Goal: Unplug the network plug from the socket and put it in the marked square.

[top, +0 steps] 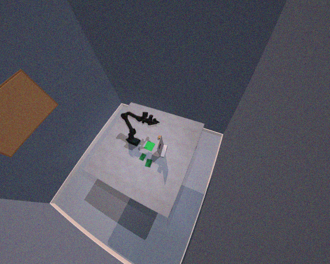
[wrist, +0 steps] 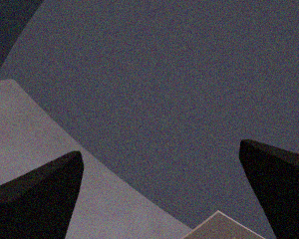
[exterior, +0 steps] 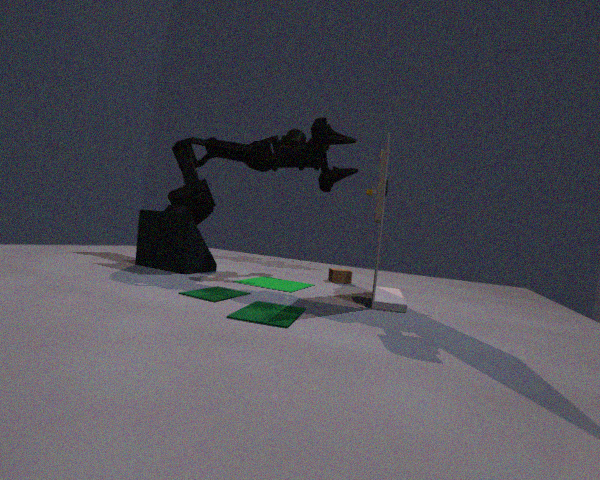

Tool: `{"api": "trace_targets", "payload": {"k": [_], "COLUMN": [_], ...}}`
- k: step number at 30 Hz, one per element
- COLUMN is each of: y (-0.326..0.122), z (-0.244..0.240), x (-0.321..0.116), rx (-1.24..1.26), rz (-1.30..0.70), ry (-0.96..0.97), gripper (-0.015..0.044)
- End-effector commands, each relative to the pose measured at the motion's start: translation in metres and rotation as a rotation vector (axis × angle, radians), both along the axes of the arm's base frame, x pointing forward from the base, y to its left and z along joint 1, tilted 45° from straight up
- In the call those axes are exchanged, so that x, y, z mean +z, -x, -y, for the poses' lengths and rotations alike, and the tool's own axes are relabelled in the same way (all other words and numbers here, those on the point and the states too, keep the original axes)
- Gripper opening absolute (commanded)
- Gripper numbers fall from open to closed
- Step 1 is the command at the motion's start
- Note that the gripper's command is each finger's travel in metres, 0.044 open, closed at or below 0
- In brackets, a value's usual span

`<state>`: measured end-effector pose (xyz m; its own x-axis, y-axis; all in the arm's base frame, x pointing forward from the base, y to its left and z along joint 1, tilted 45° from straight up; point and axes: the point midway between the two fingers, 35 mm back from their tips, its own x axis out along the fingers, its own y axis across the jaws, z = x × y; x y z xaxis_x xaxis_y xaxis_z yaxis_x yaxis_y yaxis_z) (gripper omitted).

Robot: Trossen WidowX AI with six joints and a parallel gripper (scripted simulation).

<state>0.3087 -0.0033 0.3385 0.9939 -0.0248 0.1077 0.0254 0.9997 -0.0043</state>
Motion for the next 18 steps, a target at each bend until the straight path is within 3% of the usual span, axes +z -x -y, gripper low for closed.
{"api": "trace_targets", "payload": {"k": [1,9,18], "y": [-0.001,-0.026,-0.047], "z": [0.000,0.009,0.022], "x": [-0.001,-0.030,-0.070], "rx": [0.000,-0.020,-0.042], "rz": [0.000,-0.023,-0.053], "ry": [0.002,0.098,0.215], "gripper": [0.0374,0.0164,0.0156]}}
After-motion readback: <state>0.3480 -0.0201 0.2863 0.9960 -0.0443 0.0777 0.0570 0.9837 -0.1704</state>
